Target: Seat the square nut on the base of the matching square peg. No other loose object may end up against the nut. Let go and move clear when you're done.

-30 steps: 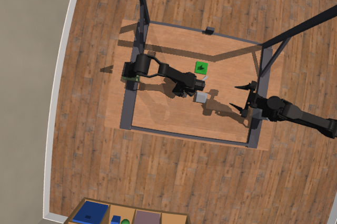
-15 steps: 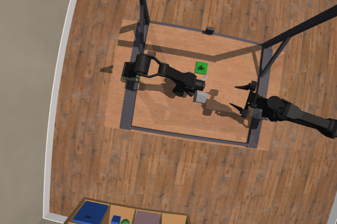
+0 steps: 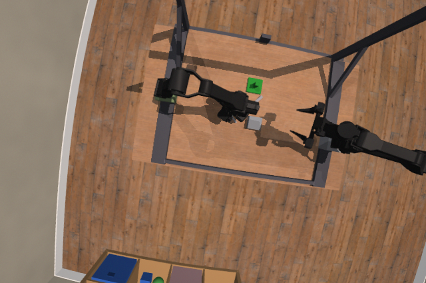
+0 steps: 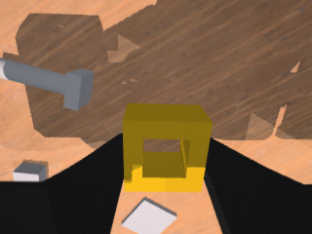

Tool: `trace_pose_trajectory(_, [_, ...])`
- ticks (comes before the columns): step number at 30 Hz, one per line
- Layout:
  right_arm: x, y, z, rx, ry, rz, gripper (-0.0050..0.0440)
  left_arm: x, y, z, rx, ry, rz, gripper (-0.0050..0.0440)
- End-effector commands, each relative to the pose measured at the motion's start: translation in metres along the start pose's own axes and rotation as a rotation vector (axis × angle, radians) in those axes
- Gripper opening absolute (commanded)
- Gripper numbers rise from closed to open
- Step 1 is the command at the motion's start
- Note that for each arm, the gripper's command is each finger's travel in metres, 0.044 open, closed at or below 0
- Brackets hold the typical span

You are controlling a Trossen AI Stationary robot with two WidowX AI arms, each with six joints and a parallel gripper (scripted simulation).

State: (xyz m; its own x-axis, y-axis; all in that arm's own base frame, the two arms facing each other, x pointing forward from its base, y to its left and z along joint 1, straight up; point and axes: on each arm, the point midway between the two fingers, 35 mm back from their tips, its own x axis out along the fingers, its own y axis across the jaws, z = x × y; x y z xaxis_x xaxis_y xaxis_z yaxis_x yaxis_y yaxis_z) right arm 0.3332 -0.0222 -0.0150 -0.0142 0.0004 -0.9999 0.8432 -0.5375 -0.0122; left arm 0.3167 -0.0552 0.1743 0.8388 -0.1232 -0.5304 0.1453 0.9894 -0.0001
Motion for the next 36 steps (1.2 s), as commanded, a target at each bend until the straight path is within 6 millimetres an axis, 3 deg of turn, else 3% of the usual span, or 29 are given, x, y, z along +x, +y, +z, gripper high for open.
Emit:
trace_pose_trajectory(1, [-0.038,0.01,-0.006,0.001,0.031,0.055,0.0158,-0.003,0.0,0.006,-0.001,-0.017,0.0,0.044])
trace_pose_trajectory(4, [-0.056,0.009,-0.005,0.001,0.031,0.055,0.0158,-0.003,0.0,0.006,-0.001,-0.017,0.0,0.044])
trace_pose_trajectory(9, [-0.059,0.009,-0.005,0.001,0.031,0.055,0.0158,-0.003,0.0,0.006,-0.001,-0.017,0.0,0.044])
trace_pose_trajectory(11, [-0.062,0.008,-0.005,0.001,0.025,0.044,0.0158,-0.008,-0.004,0.01,0.003,-0.029,-0.008,0.044])
trace_pose_trajectory(15, [-0.09,0.008,-0.009,0.001,0.032,0.055,0.0158,-0.028,-0.024,0.014,0.034,-0.035,-0.063,0.044])
trace_pose_trajectory(20, [-0.095,0.014,-0.056,0.001,0.022,0.032,0.0158,-0.068,-0.054,0.011,0.096,-0.033,-0.166,0.044])
trace_pose_trajectory(24, [-0.097,0.019,-0.098,0.001,0.024,0.033,0.0158,-0.09,-0.066,0.006,0.128,-0.032,-0.219,0.044])
trace_pose_trajectory(26, [-0.097,0.019,-0.098,0.001,0.024,0.033,0.0158,-0.09,-0.066,0.006,0.128,-0.032,-0.219,0.044])
trace_pose_trajectory(31, [-0.098,0.024,-0.137,0.001,0.025,0.031,0.0158,-0.1,-0.071,0.003,0.144,-0.028,-0.245,0.044])
trace_pose_trajectory(36, [-0.098,0.027,-0.161,0.001,0.026,0.031,0.0158,-0.099,-0.072,-0.001,0.15,-0.019,-0.247,0.044])
